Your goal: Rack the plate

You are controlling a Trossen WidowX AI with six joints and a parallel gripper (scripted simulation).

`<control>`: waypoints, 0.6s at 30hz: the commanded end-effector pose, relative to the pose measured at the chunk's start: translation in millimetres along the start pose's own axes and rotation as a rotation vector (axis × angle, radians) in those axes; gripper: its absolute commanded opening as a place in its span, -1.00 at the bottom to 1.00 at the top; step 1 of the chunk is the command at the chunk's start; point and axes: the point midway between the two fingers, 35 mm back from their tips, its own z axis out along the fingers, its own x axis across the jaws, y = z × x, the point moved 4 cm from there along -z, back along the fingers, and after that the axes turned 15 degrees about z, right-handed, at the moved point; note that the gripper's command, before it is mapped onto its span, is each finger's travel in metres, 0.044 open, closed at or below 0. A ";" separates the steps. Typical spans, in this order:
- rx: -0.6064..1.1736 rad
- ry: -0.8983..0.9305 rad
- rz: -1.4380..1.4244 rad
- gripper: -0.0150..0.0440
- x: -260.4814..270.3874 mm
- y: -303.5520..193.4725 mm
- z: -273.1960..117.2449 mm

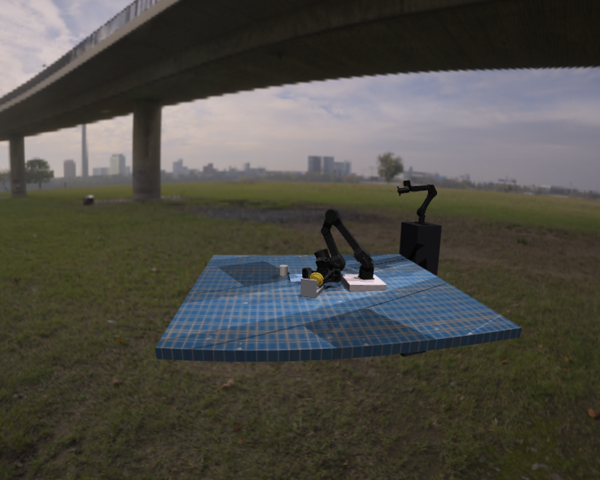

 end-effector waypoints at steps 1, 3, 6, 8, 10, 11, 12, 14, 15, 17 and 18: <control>-0.001 0.000 -0.001 -0.49 0.3 1.2 0.0; -0.001 0.000 -0.001 -0.49 0.3 1.2 0.0; -0.001 0.000 -0.001 -0.49 0.3 1.2 0.0; -0.001 0.000 -0.001 -0.49 0.3 1.2 0.0; -0.001 0.000 -0.001 -0.49 0.3 1.2 0.0; -0.001 0.000 -0.003 -0.40 0.1 1.2 0.0; -0.001 0.000 -0.006 -0.31 -0.1 1.3 0.0; -0.001 0.000 -0.006 -0.14 -0.1 1.3 0.0; -0.001 0.000 -0.006 -0.05 -0.1 1.3 0.0; -0.001 0.000 -0.006 0.13 -0.1 1.3 0.0; -0.001 0.000 -0.006 0.22 -0.1 1.3 0.0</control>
